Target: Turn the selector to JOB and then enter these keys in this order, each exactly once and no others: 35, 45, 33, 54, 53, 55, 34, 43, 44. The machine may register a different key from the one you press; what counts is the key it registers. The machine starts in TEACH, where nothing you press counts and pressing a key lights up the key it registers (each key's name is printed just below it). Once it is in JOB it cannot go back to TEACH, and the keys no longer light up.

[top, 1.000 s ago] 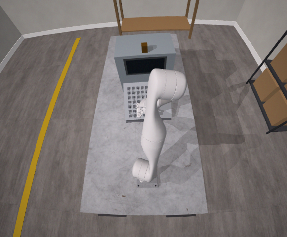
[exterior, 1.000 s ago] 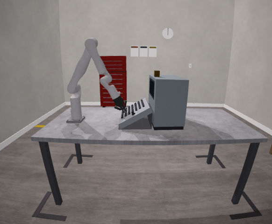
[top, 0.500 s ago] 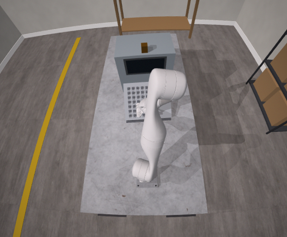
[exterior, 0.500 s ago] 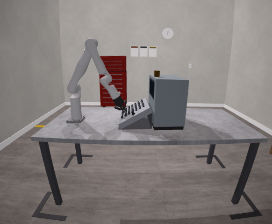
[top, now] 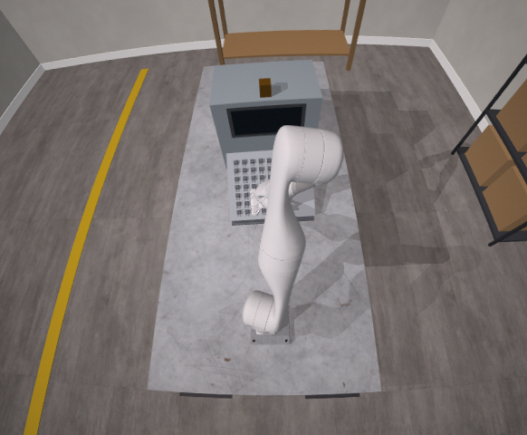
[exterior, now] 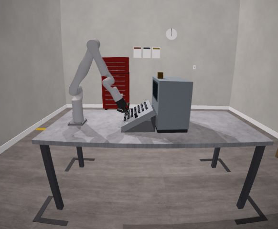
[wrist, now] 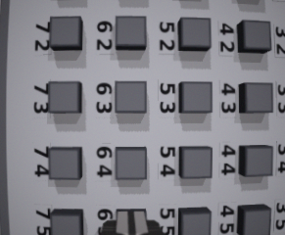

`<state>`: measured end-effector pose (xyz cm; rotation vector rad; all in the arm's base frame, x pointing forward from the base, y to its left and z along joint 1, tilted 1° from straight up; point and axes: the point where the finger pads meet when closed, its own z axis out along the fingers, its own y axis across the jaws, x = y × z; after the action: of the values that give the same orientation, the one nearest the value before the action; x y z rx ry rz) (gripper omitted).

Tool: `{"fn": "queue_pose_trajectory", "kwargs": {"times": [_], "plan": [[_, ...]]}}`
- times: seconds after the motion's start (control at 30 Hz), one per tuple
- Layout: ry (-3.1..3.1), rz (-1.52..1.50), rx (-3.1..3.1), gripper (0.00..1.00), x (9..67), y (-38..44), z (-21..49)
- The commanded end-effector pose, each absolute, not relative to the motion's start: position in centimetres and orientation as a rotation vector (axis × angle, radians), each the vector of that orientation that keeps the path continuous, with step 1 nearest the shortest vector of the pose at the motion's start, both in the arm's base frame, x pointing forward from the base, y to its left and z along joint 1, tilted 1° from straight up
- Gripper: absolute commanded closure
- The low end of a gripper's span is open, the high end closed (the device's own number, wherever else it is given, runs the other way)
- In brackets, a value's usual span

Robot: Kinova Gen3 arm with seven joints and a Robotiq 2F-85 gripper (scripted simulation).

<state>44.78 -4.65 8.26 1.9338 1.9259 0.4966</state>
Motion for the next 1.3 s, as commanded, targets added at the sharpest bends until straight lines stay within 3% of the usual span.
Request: {"fn": "queue_pose_trajectory", "kwargs": {"times": [0.0,1.27], "plan": [[1.934,0.499,1.919,0.90,45.1,-4.7,8.2],[1.945,0.497,1.923,0.90,43.2,-4.4,10.8]]}}
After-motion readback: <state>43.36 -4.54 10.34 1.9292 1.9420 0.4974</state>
